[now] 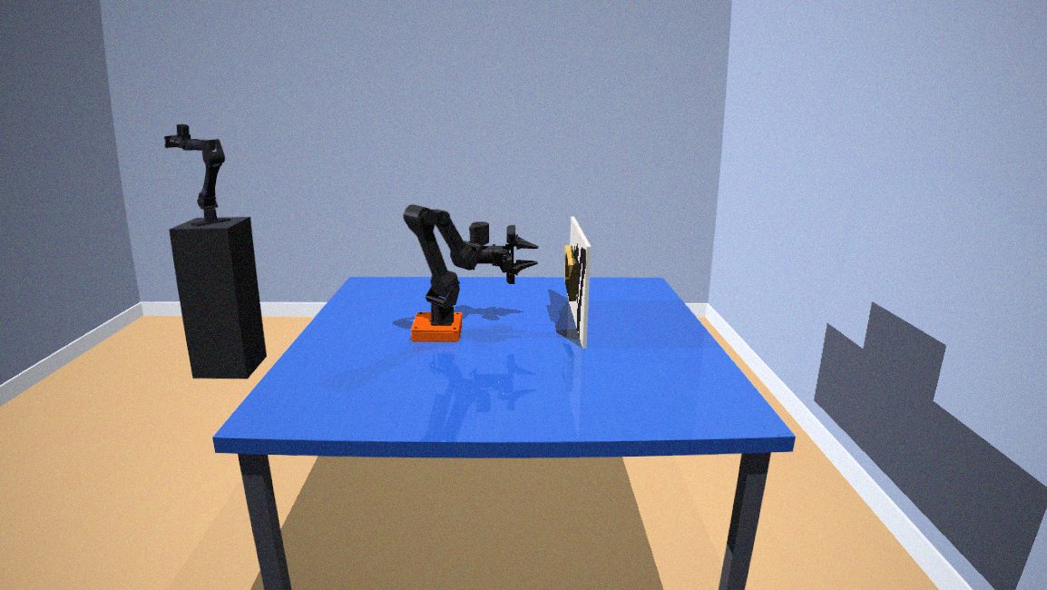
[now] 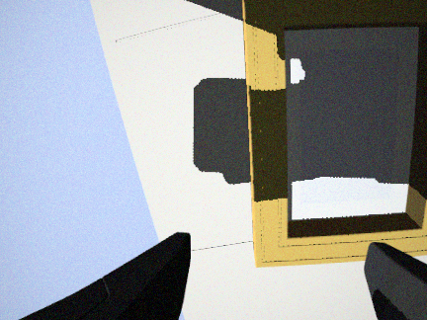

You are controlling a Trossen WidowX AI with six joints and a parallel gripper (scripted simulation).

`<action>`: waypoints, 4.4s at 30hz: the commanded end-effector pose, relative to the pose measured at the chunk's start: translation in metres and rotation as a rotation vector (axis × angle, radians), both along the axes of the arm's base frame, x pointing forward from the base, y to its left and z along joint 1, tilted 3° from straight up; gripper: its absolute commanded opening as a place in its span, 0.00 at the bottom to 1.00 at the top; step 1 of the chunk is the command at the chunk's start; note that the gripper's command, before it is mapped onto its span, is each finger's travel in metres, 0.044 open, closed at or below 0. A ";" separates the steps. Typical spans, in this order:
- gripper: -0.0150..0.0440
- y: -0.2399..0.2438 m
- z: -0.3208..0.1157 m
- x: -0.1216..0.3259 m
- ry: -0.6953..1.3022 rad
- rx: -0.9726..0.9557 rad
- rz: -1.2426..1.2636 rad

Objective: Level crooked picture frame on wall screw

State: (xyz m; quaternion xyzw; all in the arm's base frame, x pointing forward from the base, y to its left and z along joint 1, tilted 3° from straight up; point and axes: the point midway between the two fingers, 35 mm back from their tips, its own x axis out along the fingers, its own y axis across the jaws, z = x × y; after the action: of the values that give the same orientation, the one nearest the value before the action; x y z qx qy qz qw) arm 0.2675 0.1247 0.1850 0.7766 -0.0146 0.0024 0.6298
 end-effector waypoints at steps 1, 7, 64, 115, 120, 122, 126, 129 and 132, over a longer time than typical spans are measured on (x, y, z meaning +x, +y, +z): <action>0.69 0.002 0.013 -0.027 -0.009 0.049 0.003; 0.69 -0.008 0.024 -0.070 -0.006 0.120 0.002; 0.69 -0.023 0.026 -0.095 0.003 0.173 0.001; 0.69 0.001 0.016 -0.062 0.007 0.027 0.041; 0.69 -0.002 0.003 -0.025 0.001 -0.058 0.011; 0.69 -0.006 -0.004 -0.012 0.000 -0.090 -0.001; 0.69 -0.008 -0.006 -0.007 0.000 -0.101 -0.005; 0.69 -0.009 -0.006 -0.016 0.001 -0.101 -0.005; 0.69 -0.009 -0.007 -0.018 0.001 -0.101 -0.005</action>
State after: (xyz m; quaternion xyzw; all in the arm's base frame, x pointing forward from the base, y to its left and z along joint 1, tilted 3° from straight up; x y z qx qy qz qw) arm 0.2523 0.1182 0.1803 0.7466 -0.0145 0.0027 0.6651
